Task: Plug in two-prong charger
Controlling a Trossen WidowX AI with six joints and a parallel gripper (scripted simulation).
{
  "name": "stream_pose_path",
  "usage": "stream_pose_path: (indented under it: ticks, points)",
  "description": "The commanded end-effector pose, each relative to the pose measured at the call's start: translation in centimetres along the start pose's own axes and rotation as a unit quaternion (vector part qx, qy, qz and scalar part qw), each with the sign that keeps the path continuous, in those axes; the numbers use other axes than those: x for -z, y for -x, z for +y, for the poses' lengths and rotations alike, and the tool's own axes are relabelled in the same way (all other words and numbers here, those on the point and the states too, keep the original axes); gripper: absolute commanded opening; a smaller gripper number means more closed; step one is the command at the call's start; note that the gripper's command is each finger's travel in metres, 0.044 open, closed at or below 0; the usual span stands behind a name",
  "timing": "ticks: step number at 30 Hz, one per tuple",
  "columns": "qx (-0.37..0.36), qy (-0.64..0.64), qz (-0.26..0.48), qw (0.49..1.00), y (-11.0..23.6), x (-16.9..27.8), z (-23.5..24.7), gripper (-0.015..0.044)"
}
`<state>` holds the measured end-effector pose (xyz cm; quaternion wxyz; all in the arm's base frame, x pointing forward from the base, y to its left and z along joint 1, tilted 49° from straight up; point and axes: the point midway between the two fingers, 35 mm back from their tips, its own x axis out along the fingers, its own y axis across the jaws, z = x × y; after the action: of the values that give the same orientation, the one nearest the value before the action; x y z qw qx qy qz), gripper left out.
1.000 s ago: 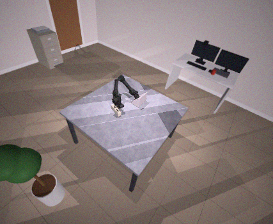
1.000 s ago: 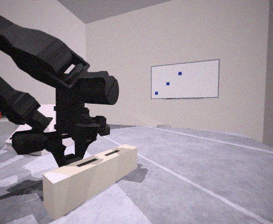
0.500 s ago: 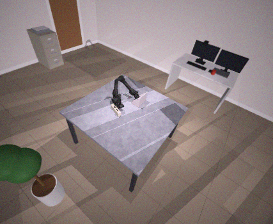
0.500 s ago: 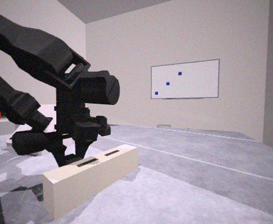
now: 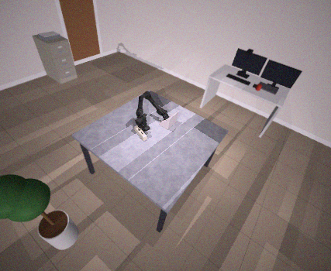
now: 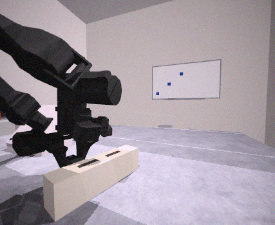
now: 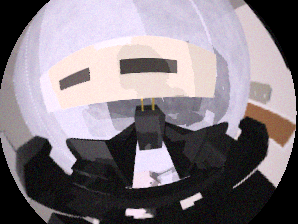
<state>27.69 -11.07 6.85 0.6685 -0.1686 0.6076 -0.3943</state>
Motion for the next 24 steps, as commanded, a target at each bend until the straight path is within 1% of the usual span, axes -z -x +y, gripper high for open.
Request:
stream_pose_path:
  ticks: [1,24]
  points:
    - [0.002,0.003,-0.001,1.0,0.03,-0.12,-0.09,0.0]
    - [0.002,0.003,-0.001,1.0,0.04,-0.46,-0.08,0.0]
